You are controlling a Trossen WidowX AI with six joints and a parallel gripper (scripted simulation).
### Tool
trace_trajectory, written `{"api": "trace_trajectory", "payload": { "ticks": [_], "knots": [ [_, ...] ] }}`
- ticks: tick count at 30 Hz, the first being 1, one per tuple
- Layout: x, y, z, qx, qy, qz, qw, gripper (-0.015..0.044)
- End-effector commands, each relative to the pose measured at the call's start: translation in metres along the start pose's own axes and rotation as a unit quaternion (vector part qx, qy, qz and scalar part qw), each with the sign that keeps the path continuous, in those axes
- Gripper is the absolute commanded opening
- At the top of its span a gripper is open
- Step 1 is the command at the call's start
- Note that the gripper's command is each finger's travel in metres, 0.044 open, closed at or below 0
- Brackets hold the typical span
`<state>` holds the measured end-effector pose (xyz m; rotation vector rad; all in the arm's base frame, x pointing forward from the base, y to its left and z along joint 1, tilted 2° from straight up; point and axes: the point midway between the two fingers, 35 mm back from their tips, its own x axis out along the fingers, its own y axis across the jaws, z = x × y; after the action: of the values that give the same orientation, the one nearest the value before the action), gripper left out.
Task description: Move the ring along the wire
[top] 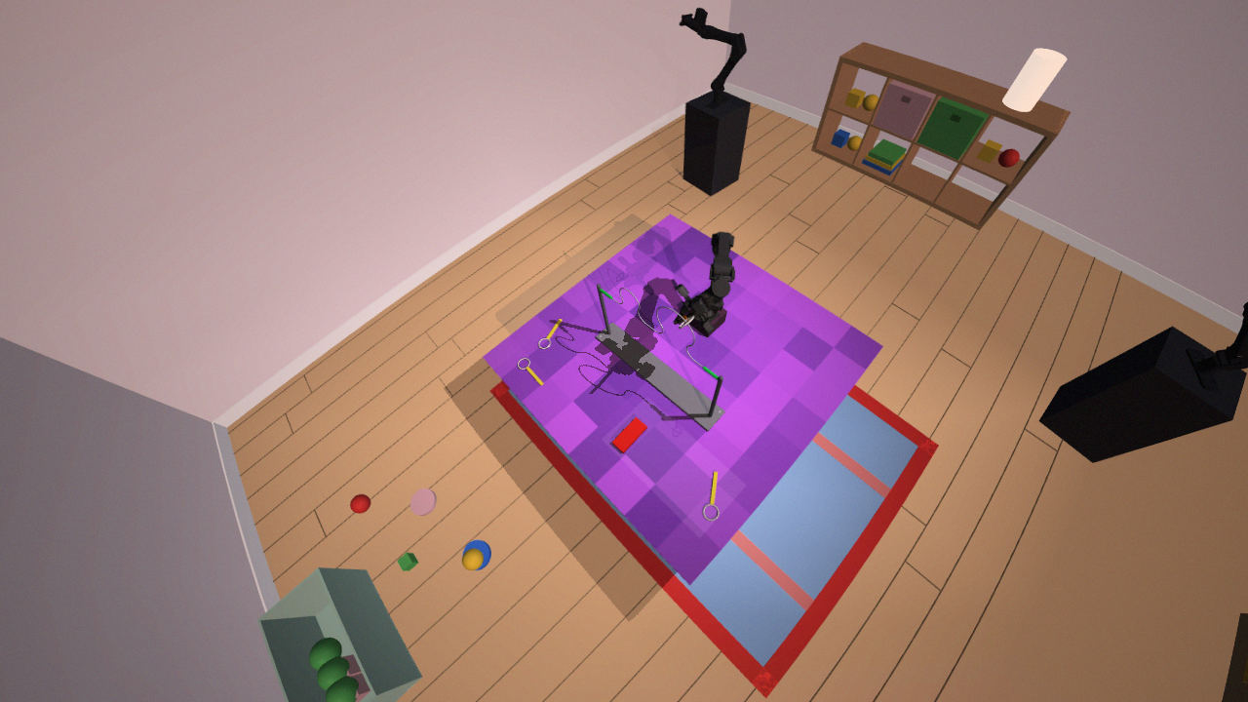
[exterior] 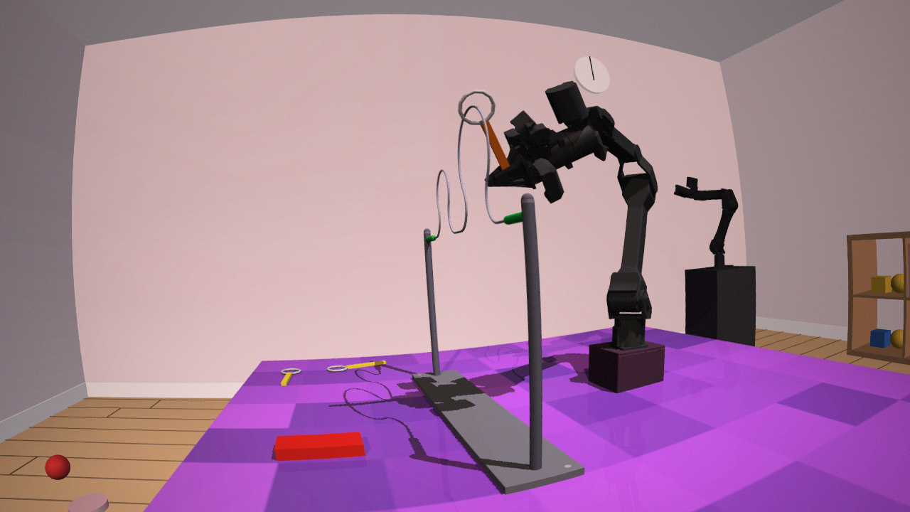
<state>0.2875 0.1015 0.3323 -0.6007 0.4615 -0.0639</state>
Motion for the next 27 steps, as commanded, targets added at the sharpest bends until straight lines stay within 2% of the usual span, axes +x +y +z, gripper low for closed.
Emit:
{"api": "trace_trajectory", "payload": {
  "ticks": [1,27],
  "knots": [
    [0.0,-0.001,-0.001,-0.027,-0.001,-0.014,1.0,-0.015],
    [0.0,-0.012,0.002,-0.168,-0.009,-0.093,0.981,-0.015]
  ]
}}
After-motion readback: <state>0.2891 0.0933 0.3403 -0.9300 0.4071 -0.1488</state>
